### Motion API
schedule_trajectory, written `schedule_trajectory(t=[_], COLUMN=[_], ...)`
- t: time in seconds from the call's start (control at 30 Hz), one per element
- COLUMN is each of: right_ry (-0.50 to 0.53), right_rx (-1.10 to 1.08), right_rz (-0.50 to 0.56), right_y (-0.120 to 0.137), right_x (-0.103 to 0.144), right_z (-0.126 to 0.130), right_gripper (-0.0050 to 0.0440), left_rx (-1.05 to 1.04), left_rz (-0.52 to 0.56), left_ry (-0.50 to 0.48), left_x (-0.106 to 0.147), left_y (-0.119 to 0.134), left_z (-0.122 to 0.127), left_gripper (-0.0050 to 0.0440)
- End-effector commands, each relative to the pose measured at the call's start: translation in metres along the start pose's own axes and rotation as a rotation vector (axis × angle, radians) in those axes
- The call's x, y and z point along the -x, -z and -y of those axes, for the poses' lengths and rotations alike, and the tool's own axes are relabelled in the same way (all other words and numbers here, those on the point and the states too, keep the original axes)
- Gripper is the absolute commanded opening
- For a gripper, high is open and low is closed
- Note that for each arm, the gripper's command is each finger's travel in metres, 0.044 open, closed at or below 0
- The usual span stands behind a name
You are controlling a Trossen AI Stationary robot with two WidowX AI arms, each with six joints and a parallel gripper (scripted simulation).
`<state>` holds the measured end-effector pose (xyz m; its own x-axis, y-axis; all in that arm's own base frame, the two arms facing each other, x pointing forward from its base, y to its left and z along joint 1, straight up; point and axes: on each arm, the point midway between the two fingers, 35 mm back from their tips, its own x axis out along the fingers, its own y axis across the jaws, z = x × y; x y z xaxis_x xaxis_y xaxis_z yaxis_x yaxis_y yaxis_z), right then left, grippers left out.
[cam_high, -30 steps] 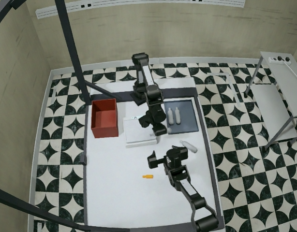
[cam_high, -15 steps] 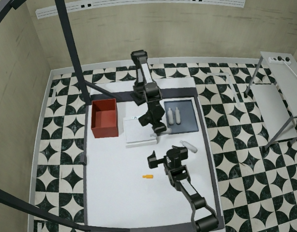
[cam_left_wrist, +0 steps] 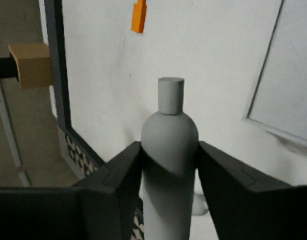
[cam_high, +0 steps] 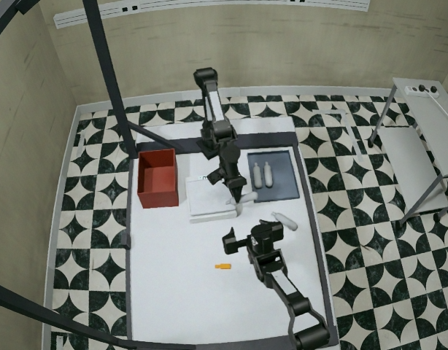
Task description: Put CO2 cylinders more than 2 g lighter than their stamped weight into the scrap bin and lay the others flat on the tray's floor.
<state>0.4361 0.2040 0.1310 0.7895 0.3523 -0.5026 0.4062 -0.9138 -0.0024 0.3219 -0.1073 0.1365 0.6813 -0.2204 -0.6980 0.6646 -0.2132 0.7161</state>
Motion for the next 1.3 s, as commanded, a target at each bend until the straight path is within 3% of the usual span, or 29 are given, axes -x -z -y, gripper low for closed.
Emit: schedule_trajectory(t=[0.0, 0.67, 0.93, 0.97, 1.27], right_ry=[-0.001, -0.001, -0.001, -0.001, -0.001], right_rx=[0.001, 0.001, 0.001, 0.001, 0.001], right_rz=[-0.032, -0.032, -0.032, -0.032, -0.032], right_y=[0.013, 0.013, 0.013, 0.013, 0.013], right_x=[0.005, 0.005, 0.005, 0.005, 0.005], right_z=[-0.001, -0.001, -0.001, -0.001, -0.001], right_gripper=[0.0440, 0.0440, 0.0440, 0.0440, 0.0440], left_rx=[-0.008, -0.006, -0.005, -0.004, -0.002], left_rz=[-0.002, 0.000, 0.001, 0.002, 0.003], left_ry=[-0.122, -0.409, -0.505, -0.563, -0.706], left_x=[0.003, -0.020, -0.021, -0.017, -0.012], left_y=[0.000, 0.000, 0.000, -0.001, -0.001], left_z=[-0.004, 0.009, 0.003, -0.005, -0.014], left_gripper=[-0.0050, -0.0050, -0.0050, -0.0050, -0.0050])
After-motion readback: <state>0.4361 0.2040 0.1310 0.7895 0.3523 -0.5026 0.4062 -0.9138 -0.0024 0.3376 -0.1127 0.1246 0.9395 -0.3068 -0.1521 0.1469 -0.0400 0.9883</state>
